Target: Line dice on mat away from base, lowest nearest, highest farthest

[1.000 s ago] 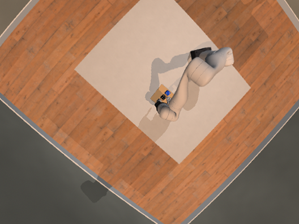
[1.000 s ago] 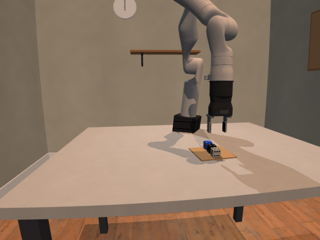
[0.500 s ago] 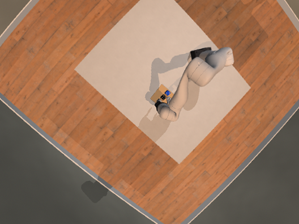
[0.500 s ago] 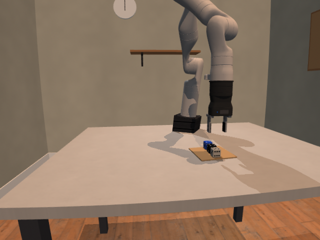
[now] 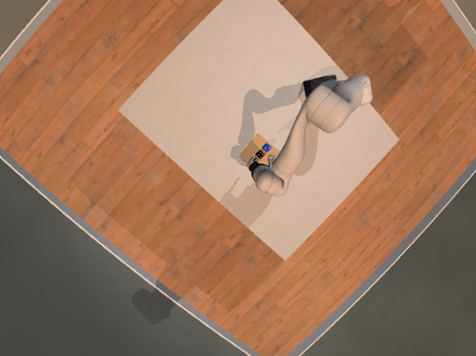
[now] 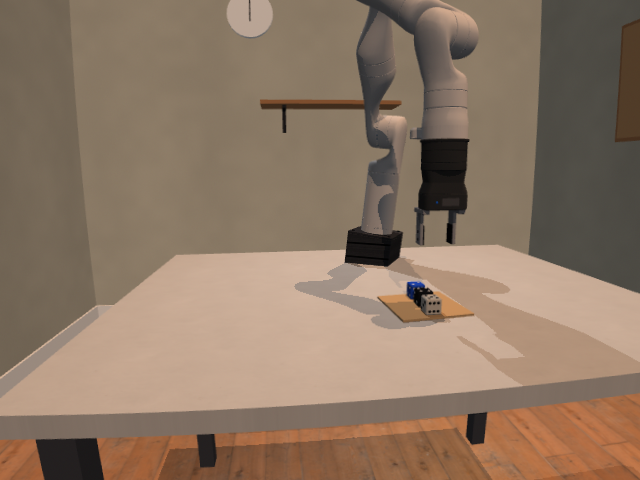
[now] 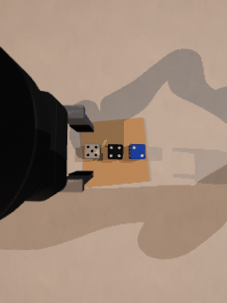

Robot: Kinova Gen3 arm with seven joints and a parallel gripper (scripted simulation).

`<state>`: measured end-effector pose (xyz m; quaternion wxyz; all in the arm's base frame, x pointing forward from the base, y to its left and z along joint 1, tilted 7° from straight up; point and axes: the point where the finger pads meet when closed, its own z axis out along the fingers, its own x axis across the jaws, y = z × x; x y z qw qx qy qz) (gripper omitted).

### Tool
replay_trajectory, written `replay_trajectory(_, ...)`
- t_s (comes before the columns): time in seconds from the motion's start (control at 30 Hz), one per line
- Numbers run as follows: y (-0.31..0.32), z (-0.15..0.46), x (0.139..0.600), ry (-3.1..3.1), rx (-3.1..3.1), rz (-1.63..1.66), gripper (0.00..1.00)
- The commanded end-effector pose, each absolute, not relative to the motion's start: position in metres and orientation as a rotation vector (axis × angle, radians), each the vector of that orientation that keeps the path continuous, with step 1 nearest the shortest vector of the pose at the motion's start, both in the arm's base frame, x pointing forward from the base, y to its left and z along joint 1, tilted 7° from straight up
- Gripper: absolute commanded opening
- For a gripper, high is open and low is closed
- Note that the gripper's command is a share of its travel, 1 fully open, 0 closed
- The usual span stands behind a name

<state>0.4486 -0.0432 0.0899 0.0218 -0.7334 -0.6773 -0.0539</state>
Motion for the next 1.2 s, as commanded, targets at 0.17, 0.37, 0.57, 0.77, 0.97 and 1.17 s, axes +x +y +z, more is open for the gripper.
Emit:
replay_trajectory(0.17,-0.051,0.129,0.451,-2.102,-2.294,-0.180,1.00)
replay_trajectory(0.37,-0.052,0.139,0.450,-2.102,-2.294,-0.180,1.00)
replay_trajectory(0.57,-0.052,0.139,0.450,-2.102,-2.294,-0.180,1.00)
replay_trajectory(0.77,-0.052,0.139,0.450,-2.102,-2.294,-0.180,1.00)
replay_trajectory(0.97,-0.052,0.139,0.450,-2.102,-2.294,-0.180,1.00)
replay_trajectory(1.17,-0.052,0.139,0.450,-2.102,-2.294,-0.180,1.00)
